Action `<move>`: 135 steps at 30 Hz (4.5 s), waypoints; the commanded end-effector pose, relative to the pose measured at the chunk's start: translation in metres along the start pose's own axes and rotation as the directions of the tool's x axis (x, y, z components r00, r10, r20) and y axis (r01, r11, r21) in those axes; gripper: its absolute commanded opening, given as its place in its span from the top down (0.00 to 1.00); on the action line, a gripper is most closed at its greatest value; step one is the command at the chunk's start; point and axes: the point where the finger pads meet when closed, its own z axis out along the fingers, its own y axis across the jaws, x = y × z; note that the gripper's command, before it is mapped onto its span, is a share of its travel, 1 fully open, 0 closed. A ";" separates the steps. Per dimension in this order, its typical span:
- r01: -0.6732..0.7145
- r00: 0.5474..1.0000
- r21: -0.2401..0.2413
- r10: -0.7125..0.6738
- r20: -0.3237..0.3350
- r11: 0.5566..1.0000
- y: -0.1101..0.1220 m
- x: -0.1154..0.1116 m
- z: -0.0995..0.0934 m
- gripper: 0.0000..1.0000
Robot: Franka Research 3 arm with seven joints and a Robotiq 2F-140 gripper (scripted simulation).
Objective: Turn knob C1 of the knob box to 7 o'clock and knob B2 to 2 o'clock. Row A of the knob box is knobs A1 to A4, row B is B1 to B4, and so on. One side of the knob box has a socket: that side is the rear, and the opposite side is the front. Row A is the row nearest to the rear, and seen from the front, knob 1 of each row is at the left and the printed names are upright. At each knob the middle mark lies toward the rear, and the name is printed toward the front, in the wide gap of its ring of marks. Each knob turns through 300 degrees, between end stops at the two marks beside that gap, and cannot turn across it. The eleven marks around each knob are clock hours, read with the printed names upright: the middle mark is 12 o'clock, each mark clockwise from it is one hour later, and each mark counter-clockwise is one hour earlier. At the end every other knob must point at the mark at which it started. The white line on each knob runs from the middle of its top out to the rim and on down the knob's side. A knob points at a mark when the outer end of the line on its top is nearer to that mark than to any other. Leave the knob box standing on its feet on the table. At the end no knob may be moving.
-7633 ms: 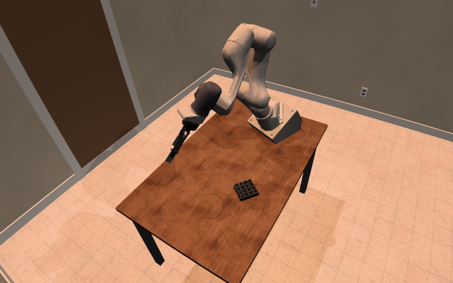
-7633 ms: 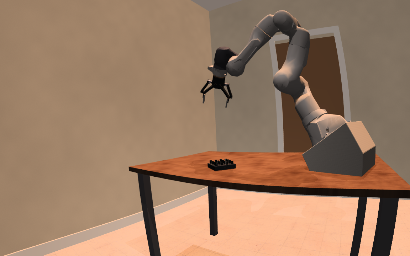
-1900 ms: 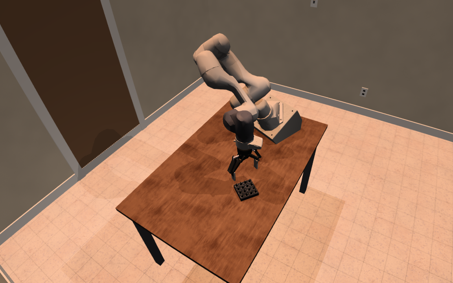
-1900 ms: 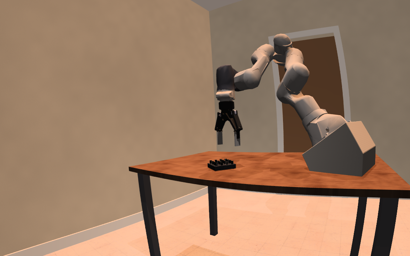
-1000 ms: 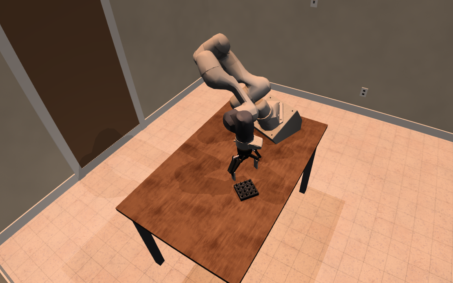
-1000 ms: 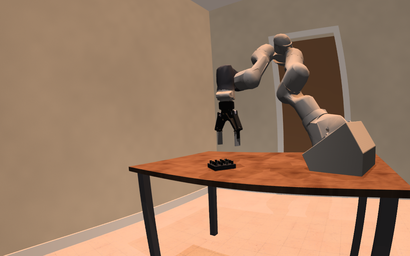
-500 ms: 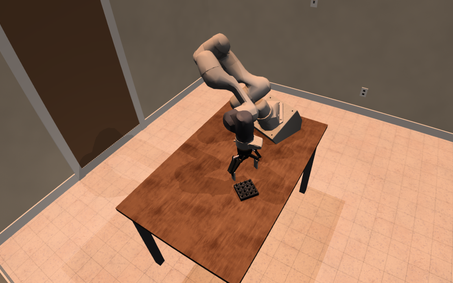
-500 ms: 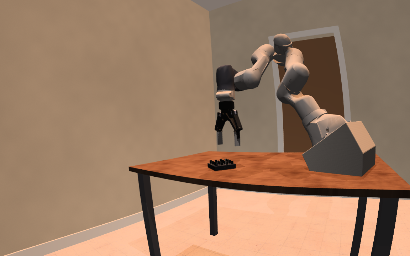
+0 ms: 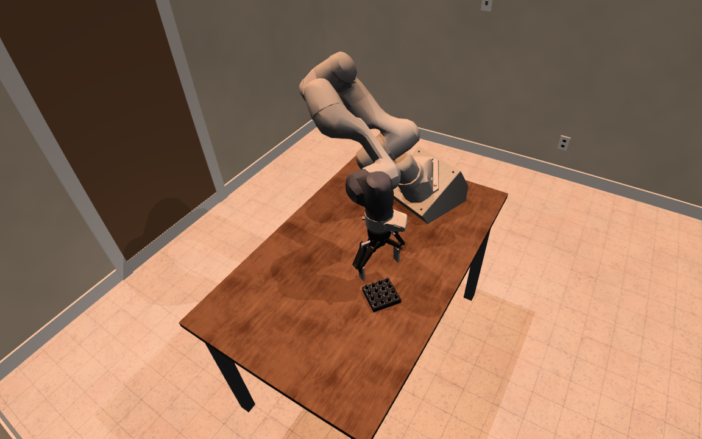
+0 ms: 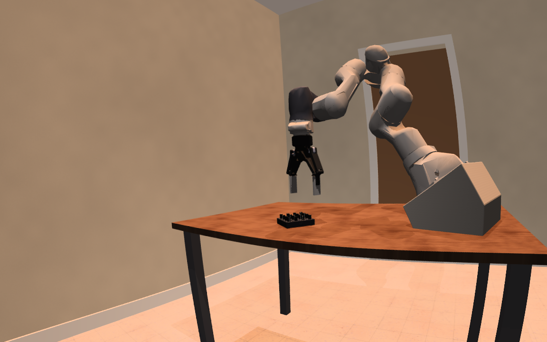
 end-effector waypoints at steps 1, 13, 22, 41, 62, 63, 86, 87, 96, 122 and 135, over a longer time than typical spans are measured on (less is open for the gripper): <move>0.004 1.000 -0.002 -0.004 0.002 1.000 0.001 -0.001 0.000 0.00; 0.004 1.000 -0.002 -0.004 0.002 1.000 0.001 -0.001 0.000 0.00; 0.004 1.000 -0.002 -0.004 0.002 1.000 0.000 -0.006 0.000 0.00; 0.004 1.000 -0.002 -0.004 0.002 1.000 -0.007 -0.039 0.000 0.00; 0.004 1.000 -0.002 -0.004 0.002 1.000 -0.009 -0.053 0.000 0.00; 0.004 1.000 -0.002 -0.004 0.002 1.000 -0.009 -0.053 0.000 0.00; 0.004 1.000 -0.002 -0.004 0.002 1.000 -0.009 -0.053 0.000 0.00; 0.004 1.000 -0.002 -0.004 0.002 1.000 -0.009 -0.053 0.000 0.00; 0.004 1.000 -0.002 -0.004 0.002 1.000 -0.009 -0.053 0.000 0.00; 0.004 1.000 -0.002 -0.004 0.002 1.000 -0.009 -0.053 0.000 0.00; 0.004 1.000 -0.002 -0.004 0.002 1.000 -0.009 -0.053 0.000 0.00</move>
